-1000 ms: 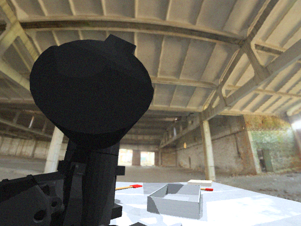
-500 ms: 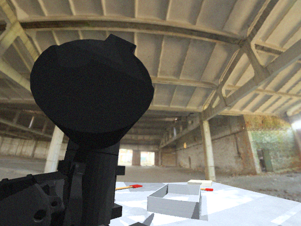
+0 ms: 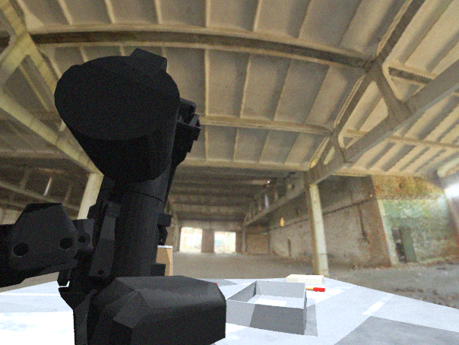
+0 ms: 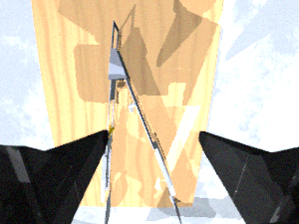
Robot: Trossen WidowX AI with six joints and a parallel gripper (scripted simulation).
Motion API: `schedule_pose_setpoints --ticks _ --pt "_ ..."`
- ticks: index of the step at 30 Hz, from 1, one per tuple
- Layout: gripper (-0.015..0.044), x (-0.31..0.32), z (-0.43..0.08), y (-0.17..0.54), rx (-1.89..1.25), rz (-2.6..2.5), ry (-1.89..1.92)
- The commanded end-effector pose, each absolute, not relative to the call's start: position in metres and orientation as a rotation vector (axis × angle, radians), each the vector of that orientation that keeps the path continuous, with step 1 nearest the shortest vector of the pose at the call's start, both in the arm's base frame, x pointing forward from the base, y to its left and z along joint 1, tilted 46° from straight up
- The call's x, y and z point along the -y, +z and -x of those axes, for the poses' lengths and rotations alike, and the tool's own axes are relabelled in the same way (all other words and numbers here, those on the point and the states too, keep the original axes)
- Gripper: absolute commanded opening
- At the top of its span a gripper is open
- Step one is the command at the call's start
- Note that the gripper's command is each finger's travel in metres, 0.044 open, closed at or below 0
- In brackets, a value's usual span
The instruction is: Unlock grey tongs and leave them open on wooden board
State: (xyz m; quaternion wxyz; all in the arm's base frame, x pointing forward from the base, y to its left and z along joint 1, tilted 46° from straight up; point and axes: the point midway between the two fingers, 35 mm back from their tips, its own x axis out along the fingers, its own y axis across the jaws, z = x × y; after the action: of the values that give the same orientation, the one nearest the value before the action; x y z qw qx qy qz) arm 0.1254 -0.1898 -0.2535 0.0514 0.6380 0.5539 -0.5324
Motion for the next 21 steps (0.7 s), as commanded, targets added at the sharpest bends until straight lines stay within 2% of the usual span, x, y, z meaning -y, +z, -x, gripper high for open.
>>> schedule_pose_setpoints --ticks 1,7,14,21 --pt "0.044 0.205 -0.101 -0.211 -1.683 -1.948 -1.623" --pt "0.044 0.204 -0.052 -0.135 -1.726 -1.962 -1.616" --pt "0.044 0.206 -0.051 -0.131 -1.727 -1.964 -1.616" --pt "0.044 0.239 -0.06 -0.096 -1.701 -1.976 -1.625"
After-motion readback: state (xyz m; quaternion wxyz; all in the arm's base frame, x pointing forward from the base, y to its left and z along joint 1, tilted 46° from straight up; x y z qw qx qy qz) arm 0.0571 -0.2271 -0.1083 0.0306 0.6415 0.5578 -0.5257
